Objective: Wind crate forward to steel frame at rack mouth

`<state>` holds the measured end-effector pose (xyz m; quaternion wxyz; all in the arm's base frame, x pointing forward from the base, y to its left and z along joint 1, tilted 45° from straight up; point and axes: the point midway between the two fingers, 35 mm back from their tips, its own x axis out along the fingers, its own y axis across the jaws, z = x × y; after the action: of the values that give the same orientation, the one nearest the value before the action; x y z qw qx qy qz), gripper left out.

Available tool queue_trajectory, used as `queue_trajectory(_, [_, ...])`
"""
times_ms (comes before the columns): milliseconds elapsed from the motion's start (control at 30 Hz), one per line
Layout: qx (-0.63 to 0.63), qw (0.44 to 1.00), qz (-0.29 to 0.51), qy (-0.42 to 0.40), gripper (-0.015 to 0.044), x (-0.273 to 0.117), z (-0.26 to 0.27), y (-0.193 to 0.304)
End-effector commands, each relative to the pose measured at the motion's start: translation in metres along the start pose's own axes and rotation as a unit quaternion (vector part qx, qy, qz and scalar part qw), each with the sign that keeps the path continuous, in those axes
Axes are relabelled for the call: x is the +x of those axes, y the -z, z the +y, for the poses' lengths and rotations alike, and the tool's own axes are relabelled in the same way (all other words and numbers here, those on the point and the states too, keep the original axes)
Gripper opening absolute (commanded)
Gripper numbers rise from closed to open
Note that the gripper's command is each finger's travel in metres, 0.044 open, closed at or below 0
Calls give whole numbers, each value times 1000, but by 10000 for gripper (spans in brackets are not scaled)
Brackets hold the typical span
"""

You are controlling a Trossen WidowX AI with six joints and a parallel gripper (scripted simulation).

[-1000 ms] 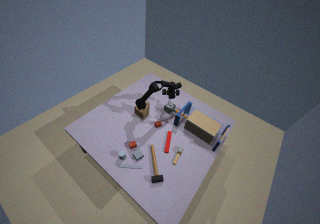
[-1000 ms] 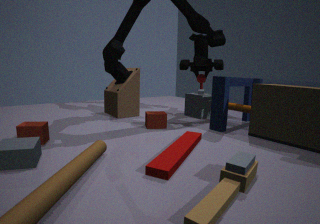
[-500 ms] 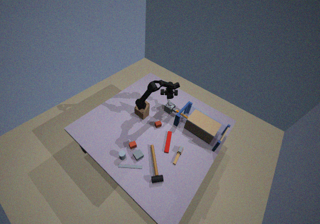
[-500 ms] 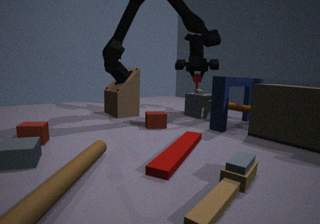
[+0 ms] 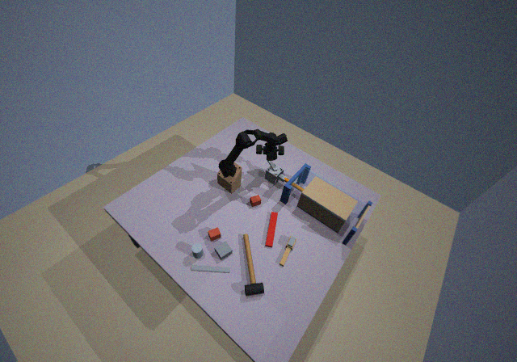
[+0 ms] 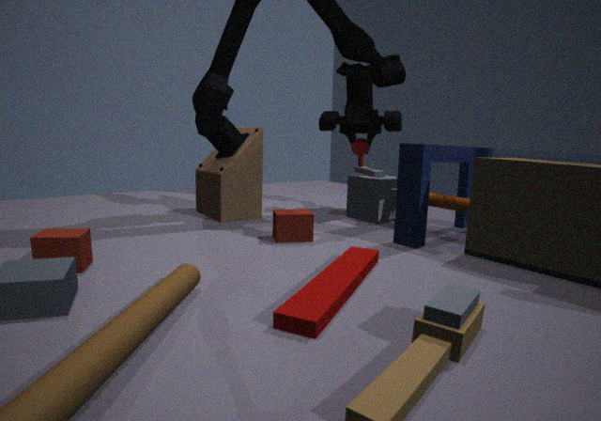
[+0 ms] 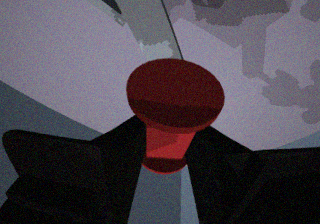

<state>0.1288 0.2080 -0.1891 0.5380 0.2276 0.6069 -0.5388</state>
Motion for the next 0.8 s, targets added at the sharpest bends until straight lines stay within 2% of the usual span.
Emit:
queue_trajectory(0, [5, 1000, -12, 14, 0, -1, -14, -10])
queue_trajectory(767, [5, 1000, -13, 15, 0, -11, -37, -31])
